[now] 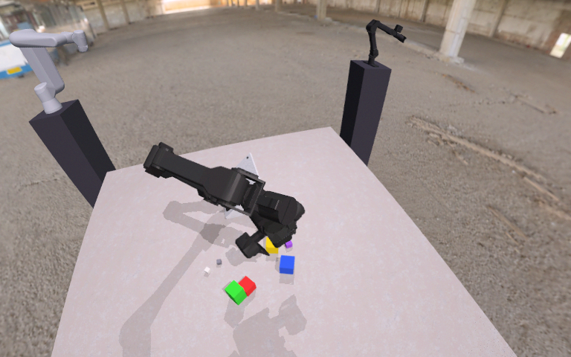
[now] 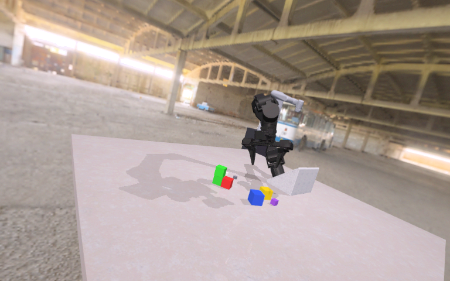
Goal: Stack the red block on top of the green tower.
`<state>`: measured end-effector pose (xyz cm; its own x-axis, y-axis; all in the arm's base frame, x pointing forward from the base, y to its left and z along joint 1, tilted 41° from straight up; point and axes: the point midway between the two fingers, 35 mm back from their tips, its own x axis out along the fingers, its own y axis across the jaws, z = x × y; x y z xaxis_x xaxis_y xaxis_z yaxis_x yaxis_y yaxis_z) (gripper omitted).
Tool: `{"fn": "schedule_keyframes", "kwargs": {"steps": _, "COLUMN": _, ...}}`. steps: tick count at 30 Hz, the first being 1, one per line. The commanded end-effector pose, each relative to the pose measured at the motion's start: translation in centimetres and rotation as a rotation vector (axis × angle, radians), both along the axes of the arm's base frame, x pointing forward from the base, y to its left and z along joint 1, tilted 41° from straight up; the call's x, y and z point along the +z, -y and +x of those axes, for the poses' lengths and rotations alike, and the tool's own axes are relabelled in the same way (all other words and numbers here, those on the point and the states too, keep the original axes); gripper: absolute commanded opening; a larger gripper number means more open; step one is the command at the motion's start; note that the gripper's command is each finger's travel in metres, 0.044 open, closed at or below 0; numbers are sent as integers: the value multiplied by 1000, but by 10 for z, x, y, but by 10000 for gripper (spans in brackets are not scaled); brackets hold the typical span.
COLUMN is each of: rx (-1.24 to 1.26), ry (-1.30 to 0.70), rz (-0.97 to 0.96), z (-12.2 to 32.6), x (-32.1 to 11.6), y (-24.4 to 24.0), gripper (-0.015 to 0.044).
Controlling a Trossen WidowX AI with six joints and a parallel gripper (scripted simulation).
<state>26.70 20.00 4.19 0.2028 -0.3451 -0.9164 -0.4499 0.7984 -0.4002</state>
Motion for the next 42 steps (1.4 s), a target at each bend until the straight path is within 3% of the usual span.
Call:
{"fn": "schedule_keyframes", "kwargs": {"steps": 1, "rx": -220, "ry": 89, "rz": -9, "z": 13, "x": 9, "y": 14, "gripper": 440}}
{"fn": "schedule_keyframes", "kwargs": {"steps": 21, "rx": -1179, "ry": 587, "rz": -70, "z": 53, "x": 42, "y": 94, "gripper": 440}}
{"fn": "schedule_keyframes", "kwargs": {"steps": 32, "rx": -1208, "ry": 607, "rz": -72, "z": 54, "x": 40, "y": 98, "gripper": 440}}
{"fn": "schedule_keyframes", "kwargs": {"steps": 42, "rx": -1207, "ry": 609, "rz": -73, "z": 58, "x": 3, "y": 129, "gripper": 440}}
